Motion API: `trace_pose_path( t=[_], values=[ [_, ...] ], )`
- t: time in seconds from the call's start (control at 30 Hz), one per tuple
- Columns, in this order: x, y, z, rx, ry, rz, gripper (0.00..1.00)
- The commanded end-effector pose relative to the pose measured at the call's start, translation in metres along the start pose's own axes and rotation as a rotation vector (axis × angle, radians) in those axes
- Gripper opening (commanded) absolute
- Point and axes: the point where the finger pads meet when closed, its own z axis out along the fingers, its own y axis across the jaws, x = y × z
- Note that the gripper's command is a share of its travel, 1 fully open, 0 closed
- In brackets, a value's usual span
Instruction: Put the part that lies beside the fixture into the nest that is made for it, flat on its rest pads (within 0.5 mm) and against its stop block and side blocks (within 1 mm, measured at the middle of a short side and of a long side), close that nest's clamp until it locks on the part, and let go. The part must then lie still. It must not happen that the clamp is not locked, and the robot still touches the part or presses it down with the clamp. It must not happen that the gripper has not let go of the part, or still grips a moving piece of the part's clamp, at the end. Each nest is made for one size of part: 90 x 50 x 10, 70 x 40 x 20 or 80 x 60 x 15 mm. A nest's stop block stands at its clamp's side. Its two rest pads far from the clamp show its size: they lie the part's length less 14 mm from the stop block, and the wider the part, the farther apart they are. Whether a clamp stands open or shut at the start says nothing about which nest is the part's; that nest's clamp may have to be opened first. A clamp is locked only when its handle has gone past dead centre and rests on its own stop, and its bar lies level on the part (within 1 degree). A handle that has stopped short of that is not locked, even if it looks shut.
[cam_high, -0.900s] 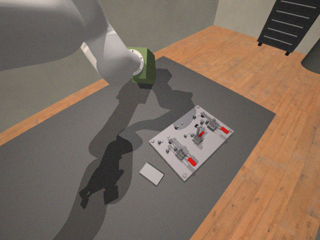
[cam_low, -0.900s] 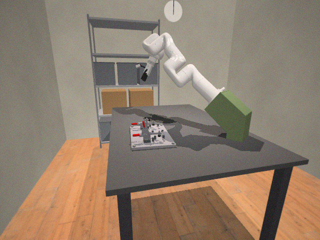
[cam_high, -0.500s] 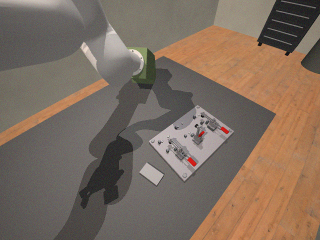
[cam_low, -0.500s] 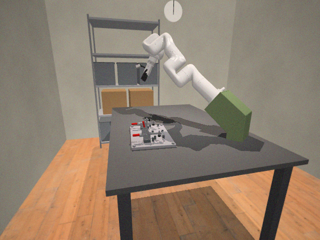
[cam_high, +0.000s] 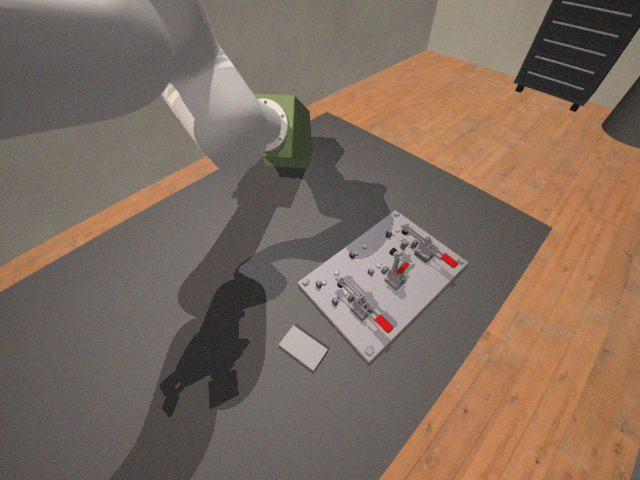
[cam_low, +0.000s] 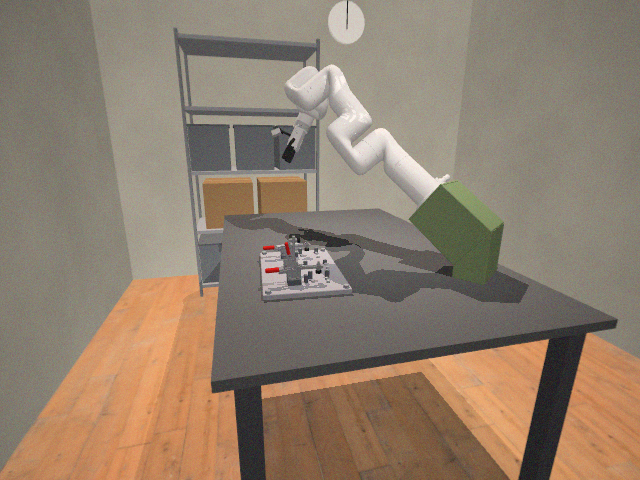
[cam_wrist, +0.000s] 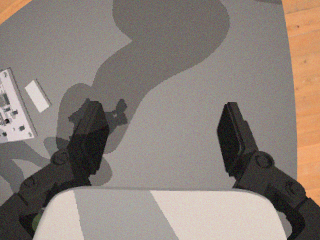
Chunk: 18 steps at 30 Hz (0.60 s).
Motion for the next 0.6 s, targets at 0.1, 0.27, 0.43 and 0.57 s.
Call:
trace_pose_path(
  t=[0.1,0.27,0.43,0.57],
  values=[
    [-0.007,-0.023,0.003,-0.008,-0.015,-0.013,1.0],
    [-0.015,-0.041,0.006,-0.011,-0.027,-0.021,1.0],
    [-0.029,-0.077,0.013,-0.018,-0.052,-0.035,1.0],
    [-0.038,-0.1,0.017,-0.022,-0.069,-0.044,1.0]
  ],
)
